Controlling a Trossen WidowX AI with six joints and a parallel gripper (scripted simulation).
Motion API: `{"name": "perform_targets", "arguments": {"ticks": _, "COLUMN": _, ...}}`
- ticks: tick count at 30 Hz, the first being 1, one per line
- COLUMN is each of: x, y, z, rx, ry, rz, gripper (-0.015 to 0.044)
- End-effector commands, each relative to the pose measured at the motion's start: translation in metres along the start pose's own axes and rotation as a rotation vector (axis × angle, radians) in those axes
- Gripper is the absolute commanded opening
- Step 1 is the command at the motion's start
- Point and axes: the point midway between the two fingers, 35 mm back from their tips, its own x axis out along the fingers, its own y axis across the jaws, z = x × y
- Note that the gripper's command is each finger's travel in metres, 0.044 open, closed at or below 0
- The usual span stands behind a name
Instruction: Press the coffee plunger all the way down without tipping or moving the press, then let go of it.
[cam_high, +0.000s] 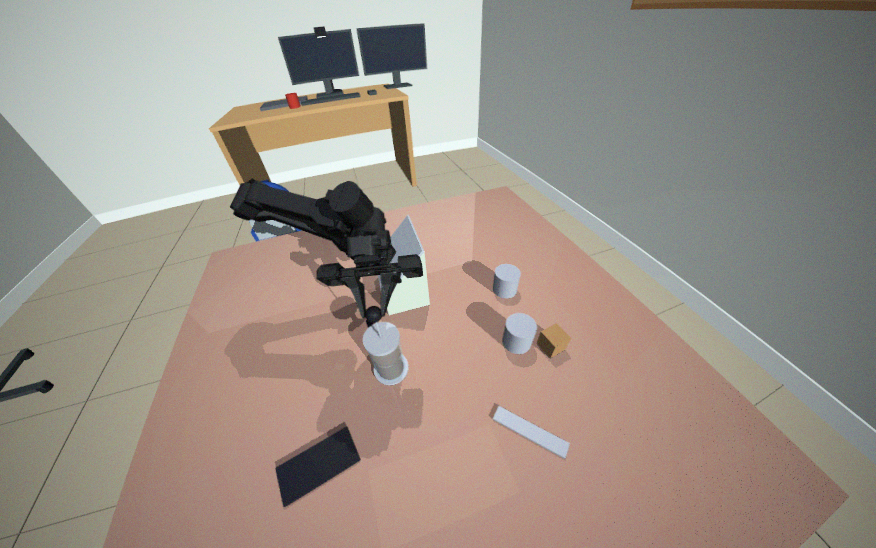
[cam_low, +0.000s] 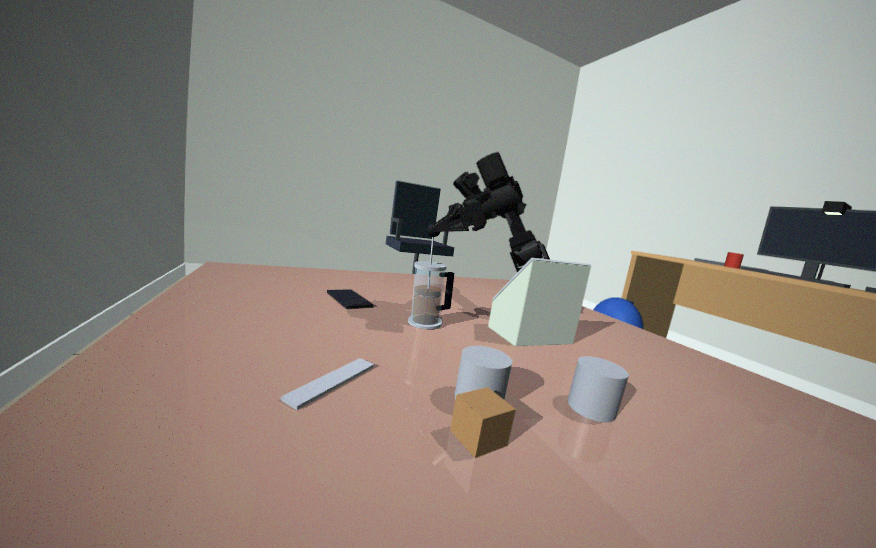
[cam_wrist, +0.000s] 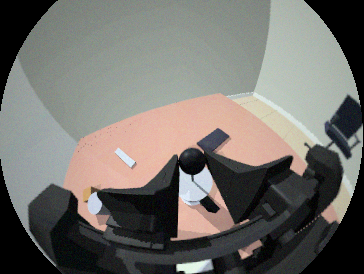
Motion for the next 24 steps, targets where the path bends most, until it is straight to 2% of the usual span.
{"name": "perform_targets", "arguments": {"ticks": 1, "x": 0.007, "y": 0.005, "z": -0.017, "rx": -0.028, "ry": 0.022, "rz": 0.016, "gripper": 0.0125}}
{"name": "perform_targets", "arguments": {"ticks": 24, "x": 0.031, "y": -0.001, "z": -0.04, "rx": -0.034, "ry": -0.001, "rz": 0.002, "gripper": 0.0125}}
